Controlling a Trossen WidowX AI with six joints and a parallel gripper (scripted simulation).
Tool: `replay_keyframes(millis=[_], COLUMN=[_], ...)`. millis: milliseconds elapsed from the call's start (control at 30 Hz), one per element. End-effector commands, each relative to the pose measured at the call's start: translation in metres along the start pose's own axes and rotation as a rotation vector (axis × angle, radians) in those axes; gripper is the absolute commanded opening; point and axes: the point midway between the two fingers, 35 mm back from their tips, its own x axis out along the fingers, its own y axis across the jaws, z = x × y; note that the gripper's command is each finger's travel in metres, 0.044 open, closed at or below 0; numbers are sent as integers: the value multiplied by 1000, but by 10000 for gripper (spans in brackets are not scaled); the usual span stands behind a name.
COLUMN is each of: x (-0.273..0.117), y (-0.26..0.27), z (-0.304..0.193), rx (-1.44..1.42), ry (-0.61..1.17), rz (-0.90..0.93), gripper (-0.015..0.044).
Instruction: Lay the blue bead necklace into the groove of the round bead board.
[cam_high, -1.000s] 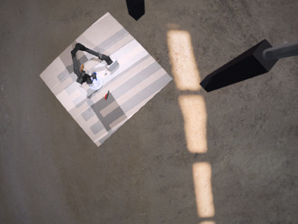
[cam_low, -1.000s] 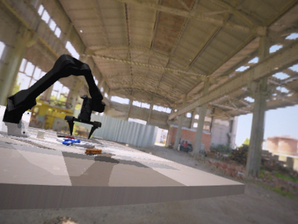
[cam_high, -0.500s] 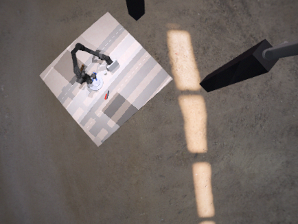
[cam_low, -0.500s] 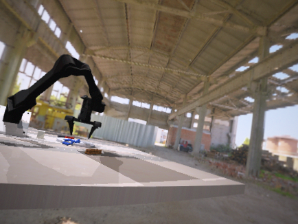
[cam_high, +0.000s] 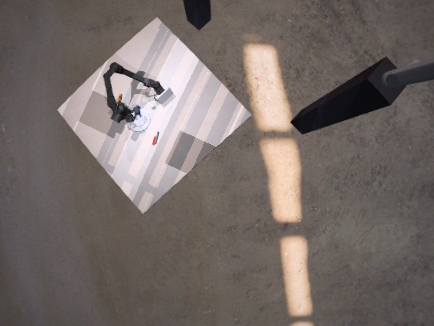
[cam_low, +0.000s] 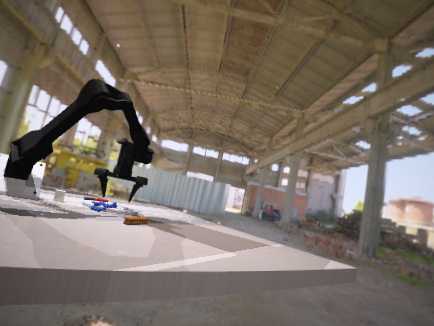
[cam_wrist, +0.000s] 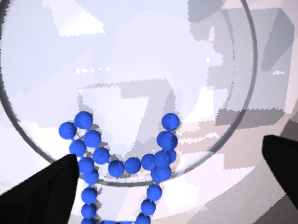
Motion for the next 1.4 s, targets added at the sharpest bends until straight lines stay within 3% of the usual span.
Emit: replay_keyframes(millis=[0, 1100, 1367], x=[0, 0, -10], y=[0, 0, 12], z=[0, 0, -47], rx=[5, 5, 204], ry=[-3, -3, -1], rz=[3, 3, 4], gripper=[440, 440, 230])
